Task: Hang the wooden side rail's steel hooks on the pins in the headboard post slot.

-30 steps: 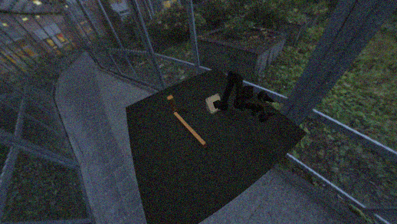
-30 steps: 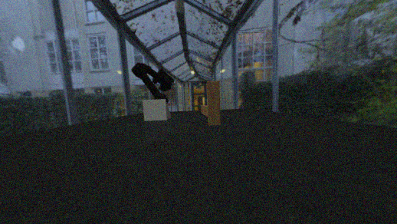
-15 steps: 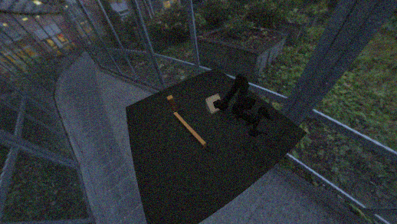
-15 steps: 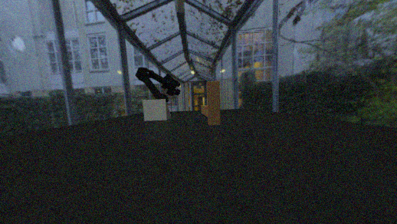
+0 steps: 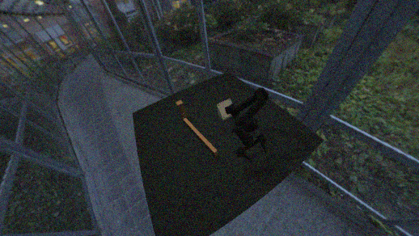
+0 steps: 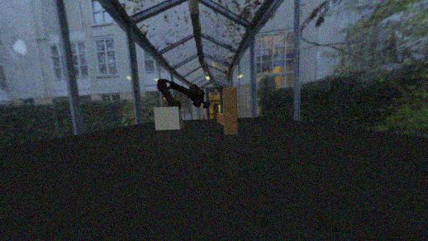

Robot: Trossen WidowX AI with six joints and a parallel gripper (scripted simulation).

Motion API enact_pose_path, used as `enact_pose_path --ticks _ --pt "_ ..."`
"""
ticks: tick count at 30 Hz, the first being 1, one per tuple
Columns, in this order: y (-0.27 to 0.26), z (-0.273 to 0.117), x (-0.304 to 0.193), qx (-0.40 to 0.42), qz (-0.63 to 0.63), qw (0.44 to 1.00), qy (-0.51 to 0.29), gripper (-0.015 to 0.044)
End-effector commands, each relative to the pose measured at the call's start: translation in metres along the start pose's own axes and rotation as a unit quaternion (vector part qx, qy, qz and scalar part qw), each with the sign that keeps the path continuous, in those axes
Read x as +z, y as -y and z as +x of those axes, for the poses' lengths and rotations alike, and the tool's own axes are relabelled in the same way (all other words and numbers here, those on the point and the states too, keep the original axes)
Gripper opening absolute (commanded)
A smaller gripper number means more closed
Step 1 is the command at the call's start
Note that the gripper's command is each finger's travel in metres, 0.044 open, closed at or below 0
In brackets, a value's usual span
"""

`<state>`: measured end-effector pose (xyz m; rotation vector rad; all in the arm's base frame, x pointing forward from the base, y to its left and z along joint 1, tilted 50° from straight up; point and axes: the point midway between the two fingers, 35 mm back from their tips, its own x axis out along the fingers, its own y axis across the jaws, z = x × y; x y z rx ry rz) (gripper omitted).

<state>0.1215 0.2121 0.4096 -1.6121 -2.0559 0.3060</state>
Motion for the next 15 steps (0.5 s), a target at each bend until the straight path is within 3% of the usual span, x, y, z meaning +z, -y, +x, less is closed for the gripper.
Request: enact_pose_path --ticks 1,15 --pt "-0.053 -0.016 -0.008 0.067 0.055 0.996 -0.019 0.044" --pt "-0.192 -0.123 -0.009 0.25 0.236 0.932 -0.115 0.044"
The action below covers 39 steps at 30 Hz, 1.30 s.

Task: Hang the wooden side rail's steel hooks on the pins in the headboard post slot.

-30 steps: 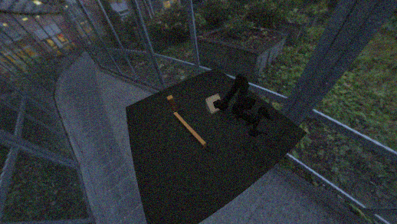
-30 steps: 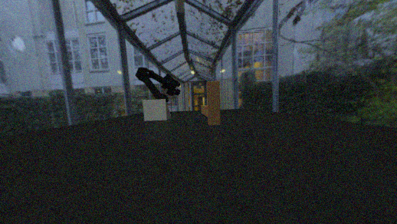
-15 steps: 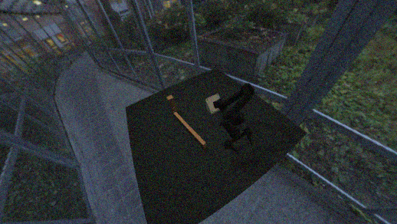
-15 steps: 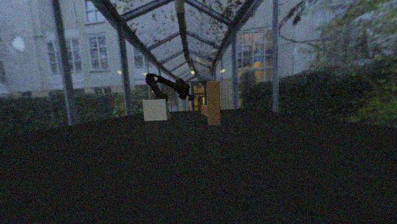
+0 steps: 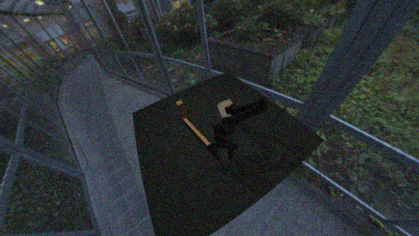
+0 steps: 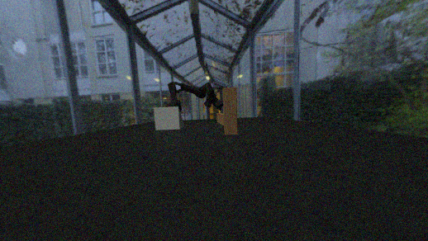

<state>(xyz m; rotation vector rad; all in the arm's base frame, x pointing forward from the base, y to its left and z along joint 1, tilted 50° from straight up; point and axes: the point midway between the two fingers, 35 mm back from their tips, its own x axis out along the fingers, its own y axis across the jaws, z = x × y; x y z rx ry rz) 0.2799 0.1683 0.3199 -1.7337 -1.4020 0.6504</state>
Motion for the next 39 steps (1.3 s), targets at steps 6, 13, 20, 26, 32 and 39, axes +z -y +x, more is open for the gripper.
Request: enact_pose_path --ticks 6,13,20,26,32,39 --pt "-0.099 -0.057 -0.033 0.103 0.134 0.982 -0.084 0.044" --pt "-0.167 -0.114 -0.038 0.159 0.244 0.945 -0.146 0.044" --pt "-0.225 -0.18 -0.025 0.193 0.358 0.888 -0.213 0.044" --pt "-0.265 -0.237 0.001 0.204 0.455 0.823 -0.273 0.044" --pt "-0.296 -0.294 0.042 0.192 0.552 0.74 -0.333 0.044" --pt "-0.319 -0.348 0.104 0.145 0.657 0.623 -0.399 0.044"
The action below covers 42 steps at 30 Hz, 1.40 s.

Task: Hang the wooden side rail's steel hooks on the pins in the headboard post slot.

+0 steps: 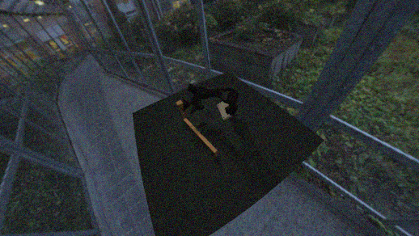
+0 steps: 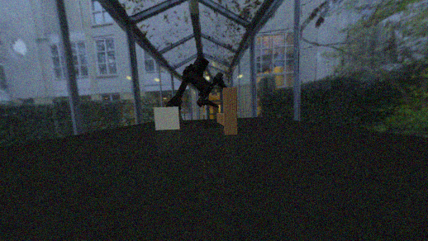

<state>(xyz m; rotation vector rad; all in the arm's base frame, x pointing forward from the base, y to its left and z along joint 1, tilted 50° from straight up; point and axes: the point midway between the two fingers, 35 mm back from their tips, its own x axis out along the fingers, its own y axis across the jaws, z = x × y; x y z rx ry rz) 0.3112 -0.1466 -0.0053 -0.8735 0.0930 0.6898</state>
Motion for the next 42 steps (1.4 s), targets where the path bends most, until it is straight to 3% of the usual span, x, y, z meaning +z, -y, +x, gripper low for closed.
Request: enact_pose_path --ticks 1,6,30,42 --pt "-0.036 -0.024 -0.03 -0.012 0.109 0.994 -0.021 0.044" --pt "-0.066 -0.042 -0.046 -0.028 0.198 0.979 -0.032 0.044" --pt "-0.066 -0.041 -0.046 -0.021 0.214 0.976 -0.036 0.044" --pt "-0.063 -0.02 -0.038 0.035 0.485 0.859 -0.161 0.044"
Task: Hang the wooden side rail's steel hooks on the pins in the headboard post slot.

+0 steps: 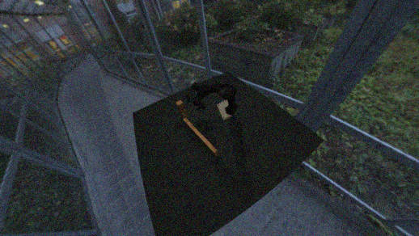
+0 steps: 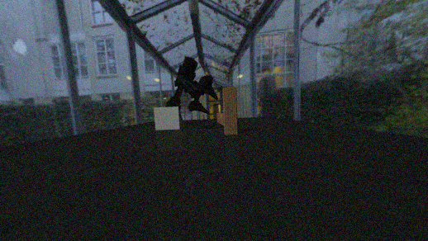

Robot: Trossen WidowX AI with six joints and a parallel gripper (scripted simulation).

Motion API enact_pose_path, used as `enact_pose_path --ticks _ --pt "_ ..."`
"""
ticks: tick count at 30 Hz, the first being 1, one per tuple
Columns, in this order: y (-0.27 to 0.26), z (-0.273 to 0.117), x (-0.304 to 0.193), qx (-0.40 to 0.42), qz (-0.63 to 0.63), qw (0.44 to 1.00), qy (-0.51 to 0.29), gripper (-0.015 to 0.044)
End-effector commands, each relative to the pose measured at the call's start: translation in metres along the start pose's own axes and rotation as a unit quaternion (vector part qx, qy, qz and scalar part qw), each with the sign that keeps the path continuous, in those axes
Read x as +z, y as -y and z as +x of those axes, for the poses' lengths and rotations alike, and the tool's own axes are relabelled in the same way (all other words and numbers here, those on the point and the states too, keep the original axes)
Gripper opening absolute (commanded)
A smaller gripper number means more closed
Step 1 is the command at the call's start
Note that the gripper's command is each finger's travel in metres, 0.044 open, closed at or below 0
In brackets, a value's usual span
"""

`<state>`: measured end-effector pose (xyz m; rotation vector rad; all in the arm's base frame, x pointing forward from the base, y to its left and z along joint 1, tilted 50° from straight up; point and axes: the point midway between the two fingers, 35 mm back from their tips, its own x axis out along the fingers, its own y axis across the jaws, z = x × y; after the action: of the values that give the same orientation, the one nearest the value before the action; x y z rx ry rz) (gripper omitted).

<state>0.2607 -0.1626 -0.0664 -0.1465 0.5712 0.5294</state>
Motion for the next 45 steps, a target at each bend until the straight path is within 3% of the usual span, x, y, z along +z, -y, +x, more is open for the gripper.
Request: enact_pose_path --ticks 1,15,28,45 --pt "-0.003 0.006 0.005 -0.007 0.121 0.991 -0.061 0.044" --pt "0.001 0.012 0.028 -0.144 0.432 0.877 -0.153 0.044" --pt "0.007 0.008 0.062 -0.309 0.648 0.692 -0.077 0.044" --pt "0.007 0.008 0.062 -0.311 0.65 0.689 -0.075 0.044"
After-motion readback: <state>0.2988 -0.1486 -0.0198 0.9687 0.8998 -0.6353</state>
